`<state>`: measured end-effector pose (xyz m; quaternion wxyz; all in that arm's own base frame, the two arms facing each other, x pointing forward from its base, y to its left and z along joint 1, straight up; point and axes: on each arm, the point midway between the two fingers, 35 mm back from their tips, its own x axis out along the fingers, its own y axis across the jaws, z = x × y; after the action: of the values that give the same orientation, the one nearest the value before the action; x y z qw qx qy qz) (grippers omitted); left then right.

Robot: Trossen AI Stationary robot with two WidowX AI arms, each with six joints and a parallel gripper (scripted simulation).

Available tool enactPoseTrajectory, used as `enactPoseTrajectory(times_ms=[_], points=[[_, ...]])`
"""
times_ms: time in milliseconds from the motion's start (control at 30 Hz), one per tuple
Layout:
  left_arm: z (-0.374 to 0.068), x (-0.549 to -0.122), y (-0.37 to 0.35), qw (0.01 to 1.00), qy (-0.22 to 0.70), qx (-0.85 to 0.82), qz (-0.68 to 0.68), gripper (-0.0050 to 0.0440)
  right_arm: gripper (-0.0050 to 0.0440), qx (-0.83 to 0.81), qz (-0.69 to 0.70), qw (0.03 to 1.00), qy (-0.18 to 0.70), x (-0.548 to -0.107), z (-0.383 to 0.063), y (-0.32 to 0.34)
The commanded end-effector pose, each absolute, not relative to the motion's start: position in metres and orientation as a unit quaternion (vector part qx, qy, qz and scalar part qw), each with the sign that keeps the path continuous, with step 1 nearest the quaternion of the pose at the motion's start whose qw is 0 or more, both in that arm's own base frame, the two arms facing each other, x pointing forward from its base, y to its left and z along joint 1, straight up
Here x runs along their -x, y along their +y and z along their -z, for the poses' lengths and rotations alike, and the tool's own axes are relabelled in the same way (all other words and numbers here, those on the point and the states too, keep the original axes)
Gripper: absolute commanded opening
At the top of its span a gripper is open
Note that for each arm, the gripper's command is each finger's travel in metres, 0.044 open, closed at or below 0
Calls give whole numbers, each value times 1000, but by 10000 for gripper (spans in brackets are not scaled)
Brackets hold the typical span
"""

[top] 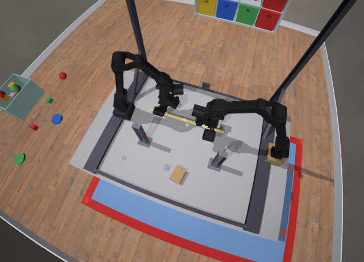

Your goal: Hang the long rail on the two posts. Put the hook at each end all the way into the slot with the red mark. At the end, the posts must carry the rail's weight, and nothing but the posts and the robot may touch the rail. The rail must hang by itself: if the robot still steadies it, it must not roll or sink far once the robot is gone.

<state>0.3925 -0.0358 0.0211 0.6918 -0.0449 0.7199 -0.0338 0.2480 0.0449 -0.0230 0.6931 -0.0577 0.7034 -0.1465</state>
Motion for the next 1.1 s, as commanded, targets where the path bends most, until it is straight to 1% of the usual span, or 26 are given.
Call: enactPoseTrajectory(times_ms=[0, 233, 467, 733, 867, 1067], points=[[-28, -402, -43, 708, 706, 3, -26, 225, -50, 55, 145, 698, 699, -251, 20, 46], [-27, -403, -54, 716, 692, -47, -81, 225, -50, 55, 145, 698, 699, -251, 20, 46], [-15, -395, -83, 709, 691, -110, -89, 225, -50, 55, 145, 698, 699, -251, 20, 46], [-20, -396, -84, 714, 686, -111, -88, 225, -50, 55, 145, 698, 699, -251, 20, 46], [-5, -390, -78, 701, 697, -117, -89, 225, -50, 55, 145, 698, 699, -251, 20, 46], [4, -390, -76, 701, 697, -117, -89, 225, -50, 55, 145, 698, 699, -251, 20, 46]])
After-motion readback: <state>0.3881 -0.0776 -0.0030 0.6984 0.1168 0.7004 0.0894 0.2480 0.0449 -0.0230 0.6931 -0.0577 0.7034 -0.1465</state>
